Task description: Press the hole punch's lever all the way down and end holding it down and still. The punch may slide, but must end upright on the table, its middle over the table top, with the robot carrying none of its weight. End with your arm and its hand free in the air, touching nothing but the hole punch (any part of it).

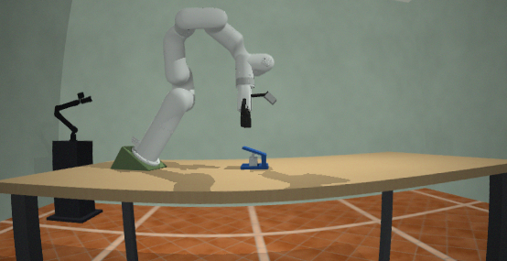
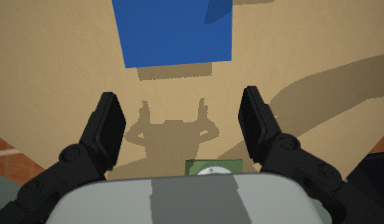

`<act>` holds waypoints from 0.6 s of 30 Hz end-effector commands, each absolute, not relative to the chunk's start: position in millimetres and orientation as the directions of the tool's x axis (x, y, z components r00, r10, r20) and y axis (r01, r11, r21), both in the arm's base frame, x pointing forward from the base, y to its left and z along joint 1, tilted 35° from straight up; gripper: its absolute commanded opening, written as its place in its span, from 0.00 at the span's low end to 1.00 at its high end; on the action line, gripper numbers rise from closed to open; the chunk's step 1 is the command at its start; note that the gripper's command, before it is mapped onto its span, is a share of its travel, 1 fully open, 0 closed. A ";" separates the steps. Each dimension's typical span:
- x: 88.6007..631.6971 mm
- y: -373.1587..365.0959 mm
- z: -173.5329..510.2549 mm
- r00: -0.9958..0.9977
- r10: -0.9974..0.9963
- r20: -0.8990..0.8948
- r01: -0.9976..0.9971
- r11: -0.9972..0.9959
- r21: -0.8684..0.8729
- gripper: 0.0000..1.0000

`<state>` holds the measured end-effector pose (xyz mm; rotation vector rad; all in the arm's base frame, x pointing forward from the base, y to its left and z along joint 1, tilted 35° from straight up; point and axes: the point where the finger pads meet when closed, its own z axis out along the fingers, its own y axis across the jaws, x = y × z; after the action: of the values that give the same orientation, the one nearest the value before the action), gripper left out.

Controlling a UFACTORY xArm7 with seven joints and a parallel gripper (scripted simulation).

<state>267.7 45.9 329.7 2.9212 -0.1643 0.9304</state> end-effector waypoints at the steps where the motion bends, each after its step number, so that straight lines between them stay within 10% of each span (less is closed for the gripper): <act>1: 267.3 48.3 329.3 0.816 -0.054 0.576 -0.103 -0.993 0.052 1.00; 14: 267.1 49.2 328.7 0.818 -0.043 0.573 -0.093 -0.994 0.059 1.00; 15: 267.1 49.2 328.7 0.818 -0.043 0.573 -0.093 -0.994 0.059 0.00; 18: 267.1 49.2 328.7 0.818 -0.043 0.573 -0.093 -0.994 0.059 0.00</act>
<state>266.9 48.9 327.5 2.9153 -0.1102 0.9116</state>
